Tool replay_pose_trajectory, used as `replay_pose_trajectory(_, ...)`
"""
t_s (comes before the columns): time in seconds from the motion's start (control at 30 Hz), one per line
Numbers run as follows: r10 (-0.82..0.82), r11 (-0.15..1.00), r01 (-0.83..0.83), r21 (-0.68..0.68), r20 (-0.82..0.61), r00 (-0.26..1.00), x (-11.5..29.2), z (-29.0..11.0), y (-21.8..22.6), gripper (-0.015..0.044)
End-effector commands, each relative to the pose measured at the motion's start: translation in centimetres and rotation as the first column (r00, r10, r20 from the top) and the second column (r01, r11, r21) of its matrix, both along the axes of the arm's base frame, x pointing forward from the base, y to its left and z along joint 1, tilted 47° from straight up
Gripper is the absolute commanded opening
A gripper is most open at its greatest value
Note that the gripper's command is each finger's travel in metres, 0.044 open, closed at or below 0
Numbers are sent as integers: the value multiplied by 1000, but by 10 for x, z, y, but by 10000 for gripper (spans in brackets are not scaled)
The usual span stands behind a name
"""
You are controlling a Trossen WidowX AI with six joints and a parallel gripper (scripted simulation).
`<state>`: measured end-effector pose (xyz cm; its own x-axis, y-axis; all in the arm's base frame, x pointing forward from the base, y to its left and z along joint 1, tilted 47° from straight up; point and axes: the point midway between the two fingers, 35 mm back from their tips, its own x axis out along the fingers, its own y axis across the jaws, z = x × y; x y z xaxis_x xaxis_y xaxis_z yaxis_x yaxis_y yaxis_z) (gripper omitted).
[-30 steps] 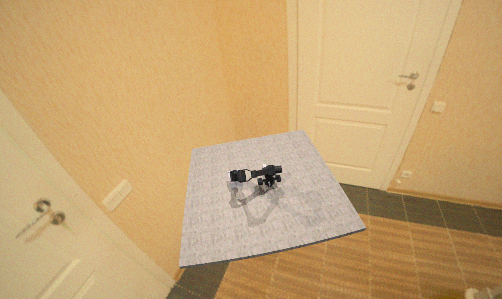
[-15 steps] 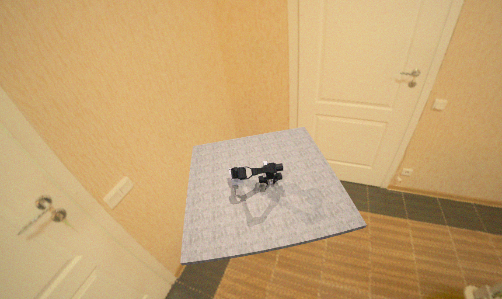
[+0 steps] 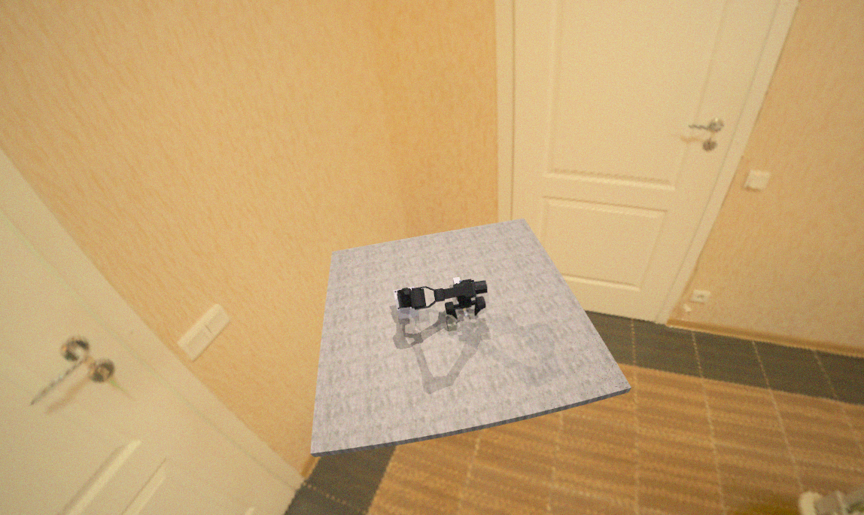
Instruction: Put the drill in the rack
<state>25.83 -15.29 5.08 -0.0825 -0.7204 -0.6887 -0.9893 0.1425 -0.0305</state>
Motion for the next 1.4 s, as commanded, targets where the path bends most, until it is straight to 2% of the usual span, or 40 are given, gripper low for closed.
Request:
replay_pose_trajectory(0.0,-4,1000,4,-4,1,1000,0,-3,1,440)
replay_pose_trajectory(0.4,-4,1000,4,-3,1,1000,0,-9,3,440)
replay_pose_trajectory(0.9,0,1000,0,0,0,1000,1,-7,2,46)
replay_pose_trajectory(1.13,0,1000,0,0,0,1000,1,-7,2,0)
replay_pose_trajectory(1.37,-4,1000,4,-3,1,1000,-1,-5,5,0)
